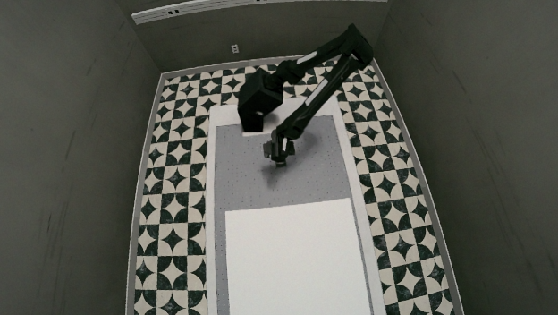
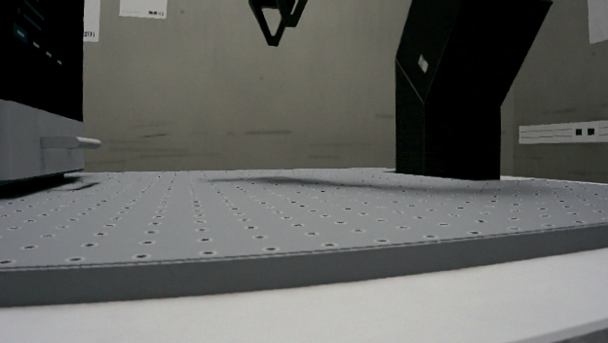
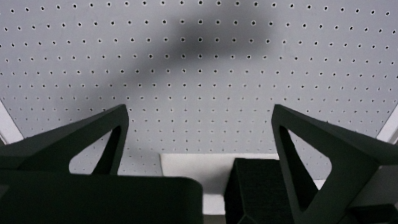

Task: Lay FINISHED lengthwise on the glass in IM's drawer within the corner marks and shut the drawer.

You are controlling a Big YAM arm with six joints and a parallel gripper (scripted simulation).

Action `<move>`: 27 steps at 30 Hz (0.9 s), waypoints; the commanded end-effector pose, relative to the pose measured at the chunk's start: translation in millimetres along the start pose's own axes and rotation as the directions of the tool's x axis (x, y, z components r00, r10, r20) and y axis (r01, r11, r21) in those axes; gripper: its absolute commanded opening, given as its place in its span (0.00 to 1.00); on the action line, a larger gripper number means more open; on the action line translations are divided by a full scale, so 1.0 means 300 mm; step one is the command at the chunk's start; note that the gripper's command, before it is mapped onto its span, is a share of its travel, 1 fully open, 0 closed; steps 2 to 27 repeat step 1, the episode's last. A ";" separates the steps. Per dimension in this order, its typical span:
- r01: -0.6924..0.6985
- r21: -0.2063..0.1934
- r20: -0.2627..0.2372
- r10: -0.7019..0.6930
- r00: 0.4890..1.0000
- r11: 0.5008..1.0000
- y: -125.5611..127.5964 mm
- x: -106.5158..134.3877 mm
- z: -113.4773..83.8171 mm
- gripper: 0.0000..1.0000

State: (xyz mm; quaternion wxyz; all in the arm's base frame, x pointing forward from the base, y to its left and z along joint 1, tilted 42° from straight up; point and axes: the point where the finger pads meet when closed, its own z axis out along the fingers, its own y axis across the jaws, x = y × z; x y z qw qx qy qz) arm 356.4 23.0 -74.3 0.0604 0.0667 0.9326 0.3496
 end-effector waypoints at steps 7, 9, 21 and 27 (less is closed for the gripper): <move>-0.031 -0.002 -0.022 0.031 0.999 1.000 -0.003 0.029 0.012 1.00; -0.031 -0.002 -0.022 0.031 0.999 1.000 -0.003 0.029 0.012 1.00; -0.031 -0.002 -0.022 0.031 0.999 1.000 -0.003 0.029 0.012 1.00; -0.031 -0.002 -0.022 0.031 0.999 1.000 -0.003 0.029 0.012 1.00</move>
